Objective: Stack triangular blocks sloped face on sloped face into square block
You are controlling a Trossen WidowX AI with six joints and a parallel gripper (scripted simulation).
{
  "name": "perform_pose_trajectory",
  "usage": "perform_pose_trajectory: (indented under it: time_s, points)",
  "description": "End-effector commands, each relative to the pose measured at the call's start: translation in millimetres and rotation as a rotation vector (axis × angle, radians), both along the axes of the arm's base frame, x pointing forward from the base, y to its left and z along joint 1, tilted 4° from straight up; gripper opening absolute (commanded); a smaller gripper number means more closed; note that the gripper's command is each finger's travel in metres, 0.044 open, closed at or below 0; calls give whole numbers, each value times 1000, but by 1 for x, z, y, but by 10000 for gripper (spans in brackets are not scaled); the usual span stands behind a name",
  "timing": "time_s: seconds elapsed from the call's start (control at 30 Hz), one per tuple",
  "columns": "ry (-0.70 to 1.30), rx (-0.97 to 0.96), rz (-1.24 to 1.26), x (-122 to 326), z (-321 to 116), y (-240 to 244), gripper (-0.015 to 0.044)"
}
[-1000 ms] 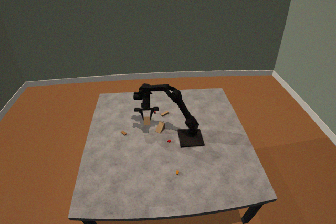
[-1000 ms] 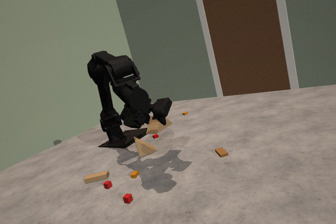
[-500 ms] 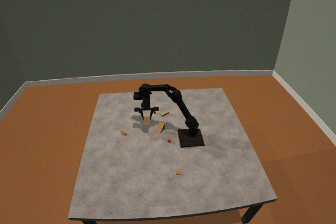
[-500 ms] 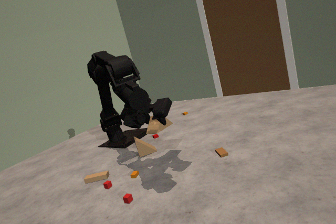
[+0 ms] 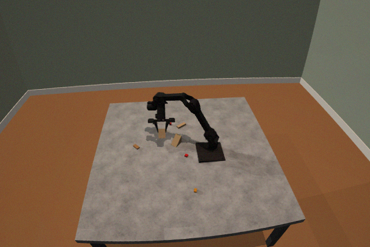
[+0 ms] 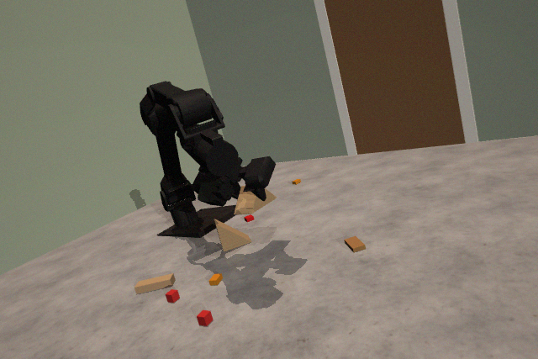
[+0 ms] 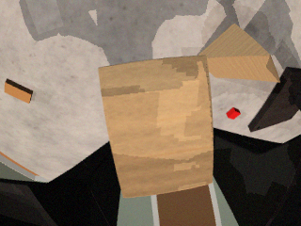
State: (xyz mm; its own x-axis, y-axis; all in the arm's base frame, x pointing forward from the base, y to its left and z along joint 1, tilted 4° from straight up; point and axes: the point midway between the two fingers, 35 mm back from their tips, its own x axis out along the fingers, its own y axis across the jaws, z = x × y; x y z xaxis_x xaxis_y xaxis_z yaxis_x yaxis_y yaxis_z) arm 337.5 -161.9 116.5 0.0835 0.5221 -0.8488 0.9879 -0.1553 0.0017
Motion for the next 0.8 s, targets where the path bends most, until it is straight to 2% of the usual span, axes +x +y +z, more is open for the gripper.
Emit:
perform_pose_trajectory:
  time_s: [0.0, 0.77]
  points:
    - [-7, 3, -6, 1, 4, 1, 0]
    - [4, -3, -2, 0, 0, 0, 0]
